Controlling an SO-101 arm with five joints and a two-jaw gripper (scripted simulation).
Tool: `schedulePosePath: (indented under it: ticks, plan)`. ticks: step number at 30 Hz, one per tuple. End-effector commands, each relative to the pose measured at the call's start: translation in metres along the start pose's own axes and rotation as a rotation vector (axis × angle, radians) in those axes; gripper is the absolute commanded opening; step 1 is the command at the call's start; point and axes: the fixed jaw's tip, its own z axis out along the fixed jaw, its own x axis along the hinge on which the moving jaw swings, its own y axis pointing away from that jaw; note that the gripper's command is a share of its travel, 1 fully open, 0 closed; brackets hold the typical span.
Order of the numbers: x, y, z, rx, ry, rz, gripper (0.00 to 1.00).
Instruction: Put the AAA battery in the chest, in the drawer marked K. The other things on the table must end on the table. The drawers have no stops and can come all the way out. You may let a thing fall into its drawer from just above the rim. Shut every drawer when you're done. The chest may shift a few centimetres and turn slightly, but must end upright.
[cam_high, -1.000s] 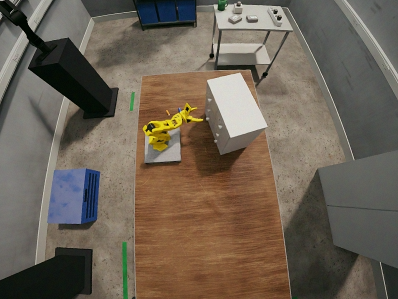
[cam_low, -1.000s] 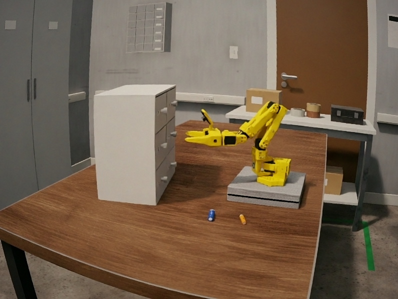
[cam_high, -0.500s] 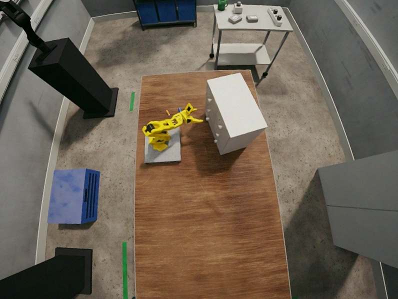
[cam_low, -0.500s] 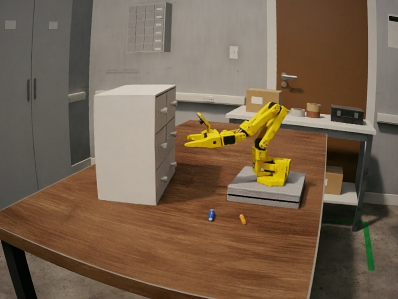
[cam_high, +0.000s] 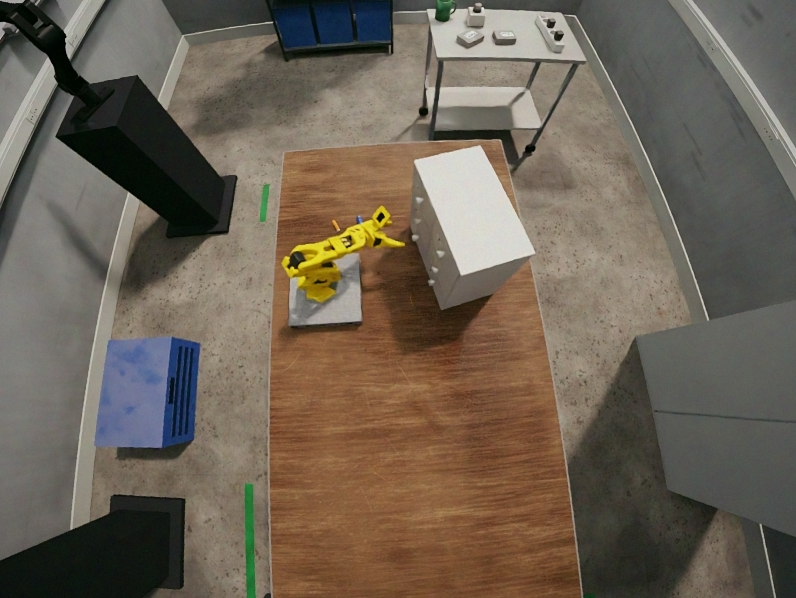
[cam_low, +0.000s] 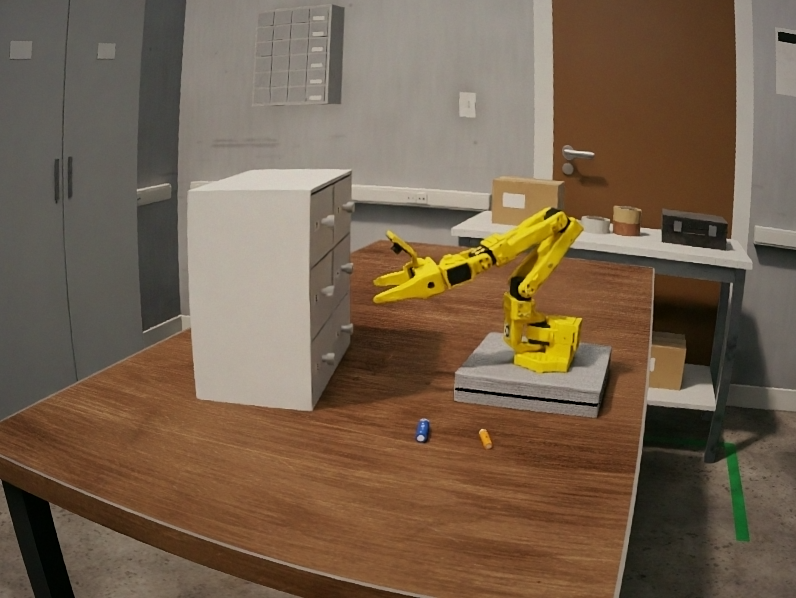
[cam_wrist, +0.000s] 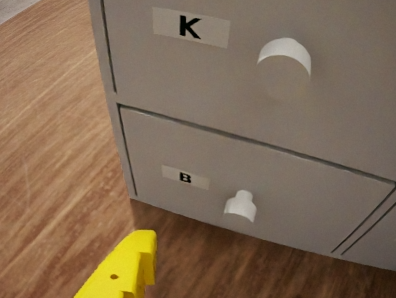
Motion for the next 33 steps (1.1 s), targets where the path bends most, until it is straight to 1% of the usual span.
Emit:
schedulePosePath:
  ticks: [1, 6, 8, 11, 23, 25, 33]
  plan:
    - [-0.001, 0.001, -0.003, -0.004, 0.048, -0.009, 0.5]
    - [0.005, 0.001, -0.007, -0.004, 0.125, -0.012, 0.5]
    - [0.005, 0.001, -0.007, -0.004, 0.125, -0.012, 0.5]
    - [0.009, 0.0, -0.01, -0.004, 0.17, -0.013, 0.5]
    - [0.024, 0.0, -0.028, -0.005, 0.353, -0.019, 0.5]
    - [0.024, 0.0, -0.028, -0.005, 0.353, -0.019, 0.5]
    - [0.034, -0.001, -0.045, -0.006, 0.475, -0.023, 0.5]
